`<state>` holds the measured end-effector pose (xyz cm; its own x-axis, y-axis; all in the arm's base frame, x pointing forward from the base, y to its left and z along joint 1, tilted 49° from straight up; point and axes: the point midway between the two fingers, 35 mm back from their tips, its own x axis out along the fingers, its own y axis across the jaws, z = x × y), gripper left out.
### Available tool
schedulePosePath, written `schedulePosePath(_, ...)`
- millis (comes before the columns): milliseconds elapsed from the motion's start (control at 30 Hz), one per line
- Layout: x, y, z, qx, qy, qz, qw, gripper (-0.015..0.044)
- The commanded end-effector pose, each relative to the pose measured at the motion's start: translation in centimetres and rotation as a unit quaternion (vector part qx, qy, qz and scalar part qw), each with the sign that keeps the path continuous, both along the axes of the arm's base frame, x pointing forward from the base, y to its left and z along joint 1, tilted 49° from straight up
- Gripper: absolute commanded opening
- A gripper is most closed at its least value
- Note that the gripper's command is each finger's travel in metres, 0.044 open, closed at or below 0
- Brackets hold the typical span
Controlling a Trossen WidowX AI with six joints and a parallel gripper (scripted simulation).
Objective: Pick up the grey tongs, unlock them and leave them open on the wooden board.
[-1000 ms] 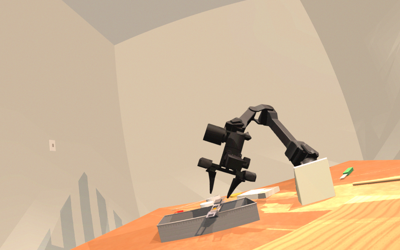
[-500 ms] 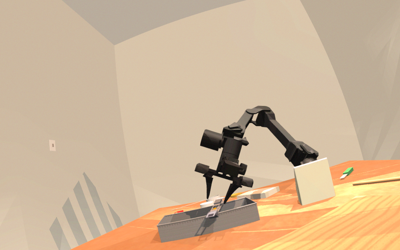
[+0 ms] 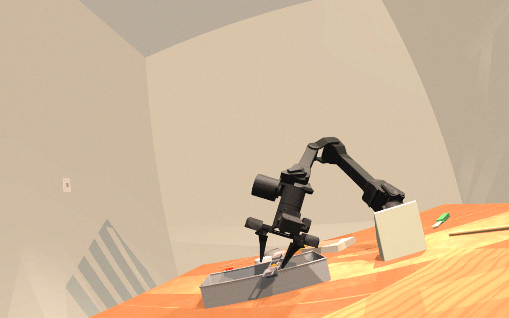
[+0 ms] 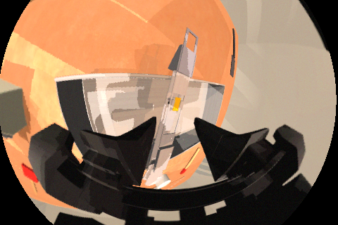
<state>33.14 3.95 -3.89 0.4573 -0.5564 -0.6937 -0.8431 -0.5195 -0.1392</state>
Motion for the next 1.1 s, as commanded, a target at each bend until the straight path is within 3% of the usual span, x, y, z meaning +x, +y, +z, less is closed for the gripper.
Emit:
schedulePosePath(0, 0.1, -0.7, -0.9, -0.001, 0.007, 0.000, 1.000, 0.0260)
schedulePosePath(767, 1.0, -2.3, -2.5, -0.004, 0.006, 0.000, 1.000, 0.0260)
schedulePosePath(867, 1.2, -2.2, -2.2, -0.004, 0.000, -0.001, 1.000, 0.0181)
schedulePosePath(1067, 1.2, -2.2, -2.2, -0.004, 0.000, -0.001, 1.000, 0.0141)
